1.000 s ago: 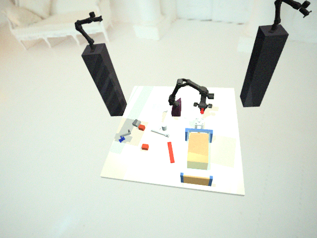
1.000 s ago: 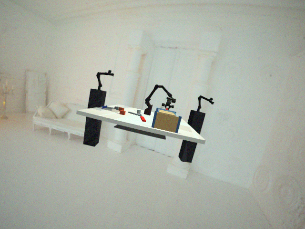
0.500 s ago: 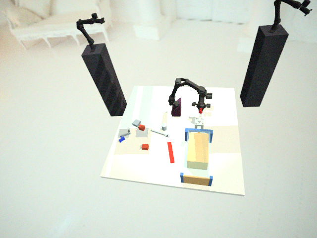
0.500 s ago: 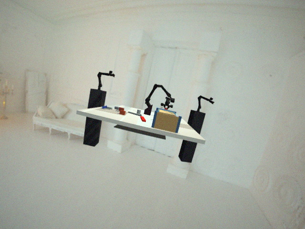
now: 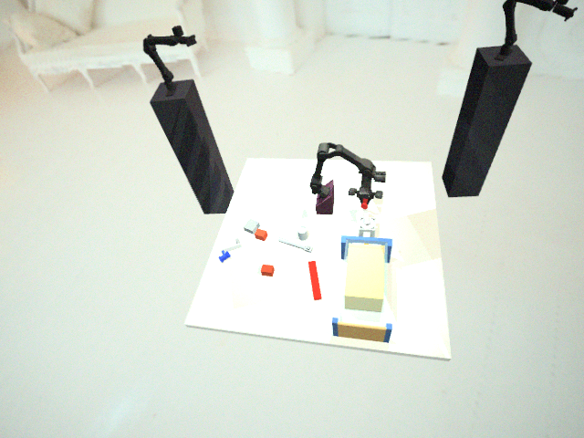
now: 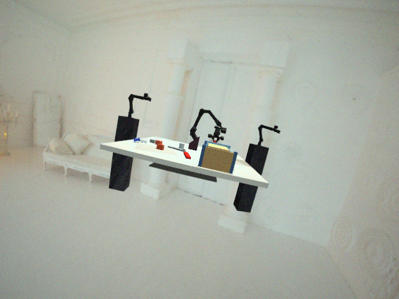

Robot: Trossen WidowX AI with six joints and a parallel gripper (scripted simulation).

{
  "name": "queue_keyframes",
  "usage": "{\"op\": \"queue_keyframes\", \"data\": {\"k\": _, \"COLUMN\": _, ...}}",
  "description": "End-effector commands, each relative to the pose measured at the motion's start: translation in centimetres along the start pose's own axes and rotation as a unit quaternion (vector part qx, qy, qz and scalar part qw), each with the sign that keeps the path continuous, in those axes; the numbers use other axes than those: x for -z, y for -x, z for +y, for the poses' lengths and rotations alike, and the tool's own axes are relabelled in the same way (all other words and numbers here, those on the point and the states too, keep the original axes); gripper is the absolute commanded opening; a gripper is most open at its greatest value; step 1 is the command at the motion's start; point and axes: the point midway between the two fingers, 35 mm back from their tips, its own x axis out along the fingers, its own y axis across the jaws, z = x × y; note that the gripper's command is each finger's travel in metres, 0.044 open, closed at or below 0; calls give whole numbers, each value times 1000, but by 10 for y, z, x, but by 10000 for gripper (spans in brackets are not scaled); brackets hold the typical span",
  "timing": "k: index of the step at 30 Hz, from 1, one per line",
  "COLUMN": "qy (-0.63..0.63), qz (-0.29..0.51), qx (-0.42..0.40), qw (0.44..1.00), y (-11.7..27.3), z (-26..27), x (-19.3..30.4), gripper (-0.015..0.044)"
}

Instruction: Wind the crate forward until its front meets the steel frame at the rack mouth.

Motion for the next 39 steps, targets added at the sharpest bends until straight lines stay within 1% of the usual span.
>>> {"op": "queue_keyframes", "data": {"k": 1, "qy": 9, "qz": -7, "qx": 15, "qw": 1000, "y": -5, "z": -19, "x": -7, "gripper": 0}}
{"op": "queue_keyframes", "data": {"k": 39, "qy": 9, "qz": -8, "qx": 17, "qw": 1000, "y": -18, "z": -54, "x": -39, "gripper": 0}}
